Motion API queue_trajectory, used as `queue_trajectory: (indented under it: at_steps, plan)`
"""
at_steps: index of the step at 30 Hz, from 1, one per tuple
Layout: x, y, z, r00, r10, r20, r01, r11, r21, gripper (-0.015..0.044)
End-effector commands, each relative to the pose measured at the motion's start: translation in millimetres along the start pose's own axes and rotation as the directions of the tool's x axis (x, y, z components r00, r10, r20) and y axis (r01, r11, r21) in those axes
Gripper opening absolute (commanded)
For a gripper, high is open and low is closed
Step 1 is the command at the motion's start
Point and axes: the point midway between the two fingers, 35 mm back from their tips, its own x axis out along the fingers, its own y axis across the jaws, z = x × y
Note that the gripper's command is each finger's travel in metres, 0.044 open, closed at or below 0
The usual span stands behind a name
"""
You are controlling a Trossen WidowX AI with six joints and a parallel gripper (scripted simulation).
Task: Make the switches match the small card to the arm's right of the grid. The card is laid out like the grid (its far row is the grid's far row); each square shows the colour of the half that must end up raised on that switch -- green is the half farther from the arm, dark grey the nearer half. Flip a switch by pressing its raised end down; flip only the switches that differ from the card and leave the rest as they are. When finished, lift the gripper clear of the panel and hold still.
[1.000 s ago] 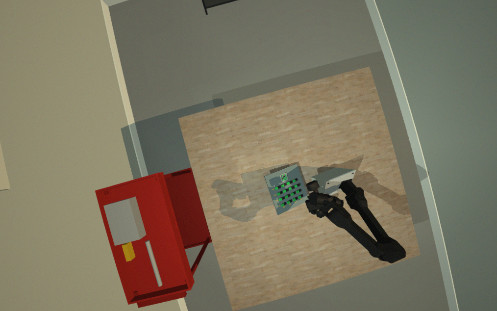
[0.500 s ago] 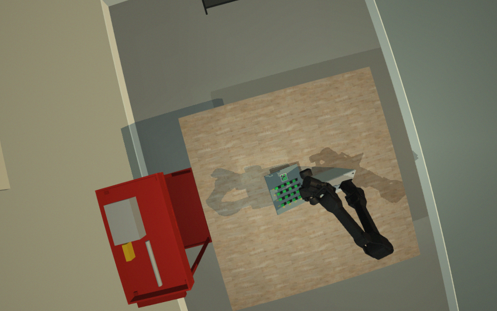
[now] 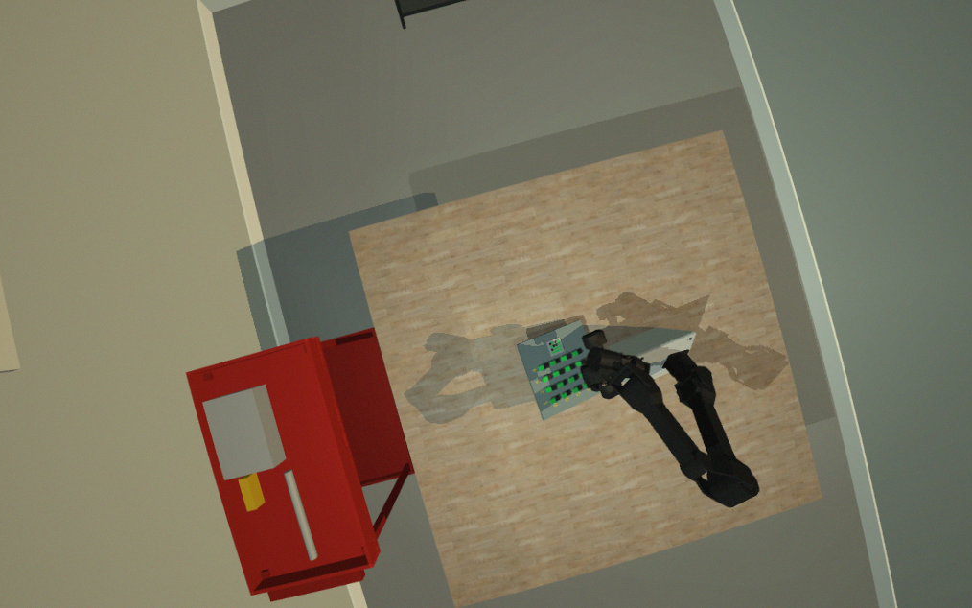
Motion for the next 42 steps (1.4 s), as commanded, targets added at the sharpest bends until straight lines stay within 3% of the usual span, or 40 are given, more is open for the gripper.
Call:
queue_trajectory:
  at_steps: [1,42]
  plan:
    - [5.3,1.1,-1.6,1.0,0.005,0.0,-0.005,1.0,0.006,0.0]
    - [14.5,1.3,-1.9,1.0,0.006,0.0,-0.006,1.0,0.006,0.0]
